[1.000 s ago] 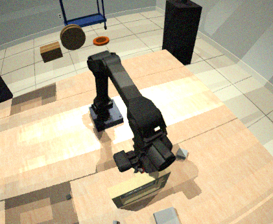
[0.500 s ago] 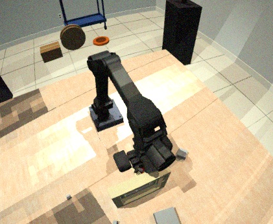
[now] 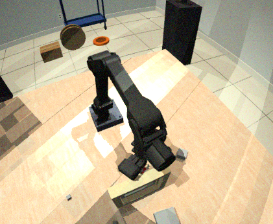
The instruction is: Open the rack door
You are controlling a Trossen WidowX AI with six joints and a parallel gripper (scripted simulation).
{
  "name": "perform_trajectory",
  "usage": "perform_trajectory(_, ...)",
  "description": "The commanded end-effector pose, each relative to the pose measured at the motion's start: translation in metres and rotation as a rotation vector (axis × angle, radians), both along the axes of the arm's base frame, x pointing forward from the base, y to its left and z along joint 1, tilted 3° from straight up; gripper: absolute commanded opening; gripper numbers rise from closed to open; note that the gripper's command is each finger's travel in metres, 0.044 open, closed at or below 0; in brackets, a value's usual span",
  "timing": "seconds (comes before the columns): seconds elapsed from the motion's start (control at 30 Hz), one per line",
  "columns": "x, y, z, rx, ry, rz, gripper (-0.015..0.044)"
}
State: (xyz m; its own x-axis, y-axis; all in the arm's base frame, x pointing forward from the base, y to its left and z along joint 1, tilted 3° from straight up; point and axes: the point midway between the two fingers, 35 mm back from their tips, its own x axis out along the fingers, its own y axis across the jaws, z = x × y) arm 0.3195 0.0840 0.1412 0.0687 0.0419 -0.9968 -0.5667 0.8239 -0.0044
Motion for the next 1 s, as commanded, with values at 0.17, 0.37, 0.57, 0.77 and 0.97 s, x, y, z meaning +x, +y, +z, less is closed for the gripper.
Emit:
perform_trajectory(0.17,0.0003,0.0003,0.0004,-0.029,-0.021,0.426,0.0026)
perform_trajectory(0.37,0.0003,0.0003,0.0003,-0.049,-0.034,0.721,0.0026)
perform_trajectory(0.57,0.0003,0.0003,0.0003,-0.07,-0.046,1.016,0.0026)
perform_trajectory(0.77,0.0003,0.0003,0.0003,-0.091,-0.059,1.31,0.0026)
perform_trajectory(0.97,0.0003,0.0003,0.0003,-0.1,-0.064,1.432,0.0026)
